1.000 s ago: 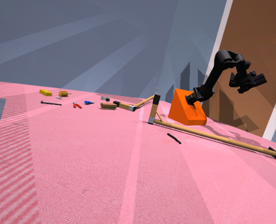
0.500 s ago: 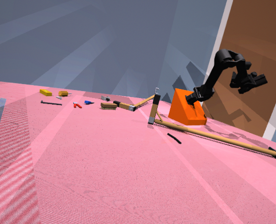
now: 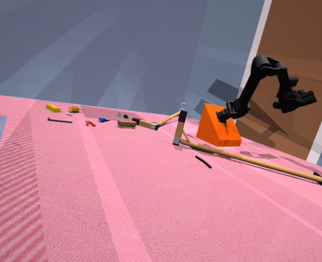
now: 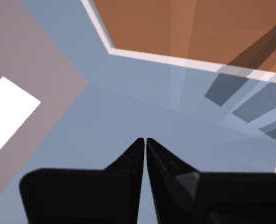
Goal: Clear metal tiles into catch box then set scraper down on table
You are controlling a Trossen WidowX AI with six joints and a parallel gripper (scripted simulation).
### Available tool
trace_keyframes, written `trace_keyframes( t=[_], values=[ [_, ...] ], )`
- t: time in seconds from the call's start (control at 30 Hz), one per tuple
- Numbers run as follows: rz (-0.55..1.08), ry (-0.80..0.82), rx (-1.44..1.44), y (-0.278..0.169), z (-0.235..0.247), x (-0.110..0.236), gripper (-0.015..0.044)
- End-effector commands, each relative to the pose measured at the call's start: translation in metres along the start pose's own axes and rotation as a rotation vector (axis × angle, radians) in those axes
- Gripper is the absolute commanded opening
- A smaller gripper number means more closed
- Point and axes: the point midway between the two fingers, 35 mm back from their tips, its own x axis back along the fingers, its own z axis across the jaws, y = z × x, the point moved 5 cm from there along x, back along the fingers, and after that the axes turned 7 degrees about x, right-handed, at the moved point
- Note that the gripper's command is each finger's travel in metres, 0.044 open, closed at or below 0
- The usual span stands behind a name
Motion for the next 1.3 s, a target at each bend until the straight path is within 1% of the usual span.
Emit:
trace_keyframes(
  t=[0.0,0.6,1.27],
  values=[
    [-0.034,-0.042,0.003,0.009,-0.005,0.007,0.0000],
    [-0.167,-0.206,-0.011,0.034,-0.026,0.045,0.0000],
    [-0.314,-0.388,-0.031,0.055,-0.043,0.094,0.0000]
  ],
)
